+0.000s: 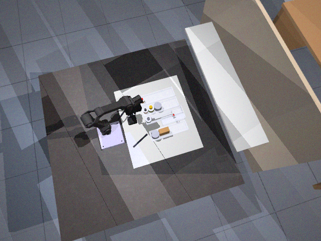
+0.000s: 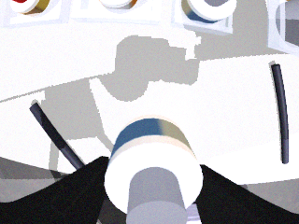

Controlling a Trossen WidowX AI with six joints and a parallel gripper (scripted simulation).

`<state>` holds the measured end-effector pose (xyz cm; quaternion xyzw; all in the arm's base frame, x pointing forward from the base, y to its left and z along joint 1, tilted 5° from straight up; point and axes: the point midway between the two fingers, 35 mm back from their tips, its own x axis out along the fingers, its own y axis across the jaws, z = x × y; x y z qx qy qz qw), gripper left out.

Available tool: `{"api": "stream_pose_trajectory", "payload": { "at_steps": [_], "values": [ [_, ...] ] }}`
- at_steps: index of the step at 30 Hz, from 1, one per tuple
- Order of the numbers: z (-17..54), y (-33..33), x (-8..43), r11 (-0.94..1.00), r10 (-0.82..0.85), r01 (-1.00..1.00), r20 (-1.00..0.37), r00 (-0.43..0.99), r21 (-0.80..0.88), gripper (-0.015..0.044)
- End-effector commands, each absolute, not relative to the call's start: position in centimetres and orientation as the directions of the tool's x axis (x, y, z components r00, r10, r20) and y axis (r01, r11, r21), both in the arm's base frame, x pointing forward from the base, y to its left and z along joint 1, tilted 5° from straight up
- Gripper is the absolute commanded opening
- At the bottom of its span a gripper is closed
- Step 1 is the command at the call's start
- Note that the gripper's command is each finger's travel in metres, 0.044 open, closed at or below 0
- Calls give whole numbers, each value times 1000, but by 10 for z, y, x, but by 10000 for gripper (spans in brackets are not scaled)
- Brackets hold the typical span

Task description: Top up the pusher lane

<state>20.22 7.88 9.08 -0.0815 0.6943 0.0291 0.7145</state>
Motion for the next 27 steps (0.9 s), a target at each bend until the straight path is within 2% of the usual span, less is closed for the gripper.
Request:
{"api": "stream_pose_trajectory", "payload": {
  "at_steps": [1, 13, 27],
  "values": [
    [85, 72, 221, 983, -78, -161, -996, 40, -83, 0],
    [62, 47, 273, 979, -76, -189, -997, 28, -80, 0],
    [37, 44, 276, 978, -76, -190, -997, 28, -80, 0]
  ]
}}
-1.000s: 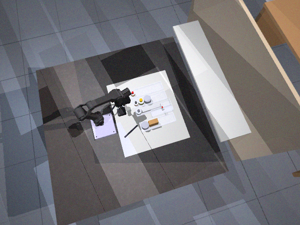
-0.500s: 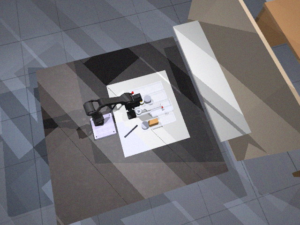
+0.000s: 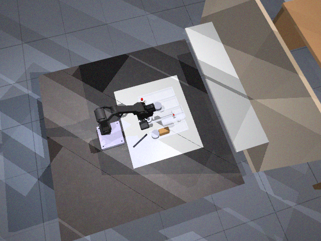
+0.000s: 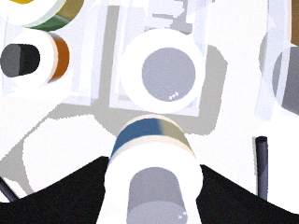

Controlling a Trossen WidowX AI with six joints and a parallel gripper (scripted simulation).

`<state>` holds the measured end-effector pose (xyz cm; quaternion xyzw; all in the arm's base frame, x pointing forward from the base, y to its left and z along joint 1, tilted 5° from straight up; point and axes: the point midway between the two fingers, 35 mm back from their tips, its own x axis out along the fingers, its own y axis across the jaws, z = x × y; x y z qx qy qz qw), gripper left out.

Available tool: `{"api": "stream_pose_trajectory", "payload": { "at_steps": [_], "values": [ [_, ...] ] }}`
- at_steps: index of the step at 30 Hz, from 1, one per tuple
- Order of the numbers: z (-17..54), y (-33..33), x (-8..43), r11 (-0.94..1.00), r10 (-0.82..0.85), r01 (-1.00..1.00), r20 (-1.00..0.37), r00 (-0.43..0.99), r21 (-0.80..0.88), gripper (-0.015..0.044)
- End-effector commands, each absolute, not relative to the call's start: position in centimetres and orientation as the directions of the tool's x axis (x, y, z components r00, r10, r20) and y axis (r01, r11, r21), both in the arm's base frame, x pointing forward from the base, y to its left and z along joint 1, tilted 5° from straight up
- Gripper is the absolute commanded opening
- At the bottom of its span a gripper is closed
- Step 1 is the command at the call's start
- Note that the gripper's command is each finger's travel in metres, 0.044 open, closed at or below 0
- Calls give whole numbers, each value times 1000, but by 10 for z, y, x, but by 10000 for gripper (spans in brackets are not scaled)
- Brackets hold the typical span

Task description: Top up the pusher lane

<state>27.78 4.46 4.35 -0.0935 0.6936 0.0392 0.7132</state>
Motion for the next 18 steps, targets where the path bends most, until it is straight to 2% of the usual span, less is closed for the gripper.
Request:
{"api": "stream_pose_trajectory", "payload": {
  "at_steps": [1, 18],
  "values": [
    [37, 44, 276, 978, -76, -190, -997, 28, -80, 0],
    [37, 44, 281, 979, -76, -190, -997, 28, -80, 0]
  ]
}}
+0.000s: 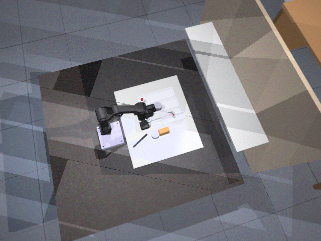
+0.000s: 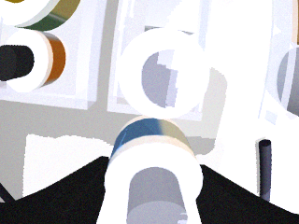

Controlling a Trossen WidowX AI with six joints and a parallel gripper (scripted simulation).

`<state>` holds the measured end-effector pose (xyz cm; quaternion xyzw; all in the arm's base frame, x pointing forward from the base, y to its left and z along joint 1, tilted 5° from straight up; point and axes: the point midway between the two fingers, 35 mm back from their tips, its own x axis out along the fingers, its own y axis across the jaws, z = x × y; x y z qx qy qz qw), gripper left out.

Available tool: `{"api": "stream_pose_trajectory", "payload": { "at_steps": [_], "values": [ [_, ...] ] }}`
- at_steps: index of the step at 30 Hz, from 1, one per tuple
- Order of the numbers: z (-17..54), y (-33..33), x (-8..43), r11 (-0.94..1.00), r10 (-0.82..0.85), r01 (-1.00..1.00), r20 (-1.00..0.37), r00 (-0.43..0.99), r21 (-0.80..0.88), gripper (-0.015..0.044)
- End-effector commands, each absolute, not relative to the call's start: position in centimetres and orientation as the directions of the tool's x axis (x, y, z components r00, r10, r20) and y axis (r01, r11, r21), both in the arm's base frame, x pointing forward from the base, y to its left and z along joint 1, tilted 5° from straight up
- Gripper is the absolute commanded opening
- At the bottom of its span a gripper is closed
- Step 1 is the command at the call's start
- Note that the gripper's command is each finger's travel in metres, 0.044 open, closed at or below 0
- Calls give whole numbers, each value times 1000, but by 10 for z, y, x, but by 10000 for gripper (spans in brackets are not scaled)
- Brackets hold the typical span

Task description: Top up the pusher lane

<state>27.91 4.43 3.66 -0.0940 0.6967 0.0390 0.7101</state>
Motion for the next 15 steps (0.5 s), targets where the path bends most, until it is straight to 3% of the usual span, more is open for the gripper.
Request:
{"api": "stream_pose_trajectory", "payload": {
  "at_steps": [1, 15],
  "values": [
    [37, 44, 281, 979, -76, -190, -997, 28, -80, 0],
    [37, 45, 286, 979, -76, -190, -997, 28, -80, 0]
  ]
}}
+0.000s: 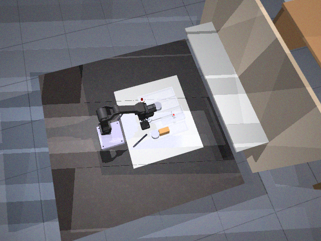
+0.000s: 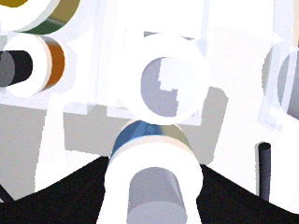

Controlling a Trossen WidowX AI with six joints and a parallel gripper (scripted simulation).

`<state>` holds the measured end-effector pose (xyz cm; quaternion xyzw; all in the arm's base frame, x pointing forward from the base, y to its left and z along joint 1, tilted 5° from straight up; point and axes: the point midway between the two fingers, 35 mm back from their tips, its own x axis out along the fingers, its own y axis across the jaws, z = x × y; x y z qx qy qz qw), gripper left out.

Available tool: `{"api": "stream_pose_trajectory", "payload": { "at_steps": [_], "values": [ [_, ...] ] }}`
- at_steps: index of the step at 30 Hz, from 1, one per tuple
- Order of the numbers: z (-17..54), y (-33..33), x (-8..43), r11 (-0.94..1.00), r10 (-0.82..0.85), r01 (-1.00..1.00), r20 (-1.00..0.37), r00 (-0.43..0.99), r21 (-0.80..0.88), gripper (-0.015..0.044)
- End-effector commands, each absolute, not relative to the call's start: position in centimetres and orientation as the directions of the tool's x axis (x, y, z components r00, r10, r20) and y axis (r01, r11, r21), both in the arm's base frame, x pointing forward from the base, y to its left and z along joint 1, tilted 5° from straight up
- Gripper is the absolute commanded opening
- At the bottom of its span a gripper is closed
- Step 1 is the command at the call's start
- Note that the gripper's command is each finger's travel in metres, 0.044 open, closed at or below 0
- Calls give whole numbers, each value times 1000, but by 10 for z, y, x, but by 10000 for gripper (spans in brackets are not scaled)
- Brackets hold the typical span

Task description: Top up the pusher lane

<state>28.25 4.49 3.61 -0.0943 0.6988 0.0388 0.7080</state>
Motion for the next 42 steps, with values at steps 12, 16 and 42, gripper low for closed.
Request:
{"api": "stream_pose_trajectory", "payload": {
  "at_steps": [12, 16, 42],
  "values": [
    [37, 46, 290, 979, -76, -190, -997, 29, -80, 0],
    [37, 46, 291, 979, -76, -190, -997, 29, -80, 0],
    [37, 48, 300, 979, -76, -190, -997, 30, -80, 0]
  ]
}}
